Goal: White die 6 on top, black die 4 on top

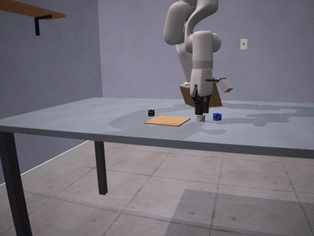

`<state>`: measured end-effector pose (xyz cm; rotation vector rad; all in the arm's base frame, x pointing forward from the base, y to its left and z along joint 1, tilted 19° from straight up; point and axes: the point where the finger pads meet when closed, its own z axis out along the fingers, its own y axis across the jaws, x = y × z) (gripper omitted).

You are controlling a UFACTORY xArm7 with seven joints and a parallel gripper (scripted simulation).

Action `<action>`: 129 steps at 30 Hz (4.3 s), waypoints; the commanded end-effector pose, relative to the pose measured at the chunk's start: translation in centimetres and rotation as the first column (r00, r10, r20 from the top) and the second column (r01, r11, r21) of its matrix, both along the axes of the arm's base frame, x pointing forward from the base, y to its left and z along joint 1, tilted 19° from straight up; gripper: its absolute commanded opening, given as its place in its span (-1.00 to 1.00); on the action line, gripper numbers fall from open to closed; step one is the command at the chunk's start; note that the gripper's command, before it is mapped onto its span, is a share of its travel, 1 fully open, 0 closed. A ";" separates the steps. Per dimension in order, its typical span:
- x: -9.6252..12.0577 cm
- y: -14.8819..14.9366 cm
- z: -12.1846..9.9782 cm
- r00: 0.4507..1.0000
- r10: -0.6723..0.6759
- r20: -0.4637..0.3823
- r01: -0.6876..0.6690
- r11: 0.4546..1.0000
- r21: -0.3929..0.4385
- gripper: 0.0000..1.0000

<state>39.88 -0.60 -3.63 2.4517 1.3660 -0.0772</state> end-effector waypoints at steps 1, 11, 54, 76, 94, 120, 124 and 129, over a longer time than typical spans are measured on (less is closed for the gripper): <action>0.1 0.0 -0.2 1.000 0.001 0.002 -0.001 1.000 0.001 -0.17; 0.3 -0.6 -1.8 1.000 0.001 0.002 -0.001 1.000 0.001 -0.17; 0.4 -0.8 -2.4 1.000 0.001 0.002 -0.001 1.000 0.001 -0.17; 0.4 -0.8 -2.4 1.000 0.001 0.002 -0.001 1.000 0.001 -0.58; 0.4 -0.7 -2.3 1.000 0.001 0.002 -0.001 1.000 0.001 -0.58; -0.8 2.3 7.0 1.000 0.001 0.002 -0.001 1.000 0.001 -0.58; -0.8 2.4 7.0 1.000 0.001 0.002 -0.001 1.000 0.001 -0.58; -0.8 2.4 7.0 1.000 0.001 0.002 -0.001 1.000 0.001 -0.58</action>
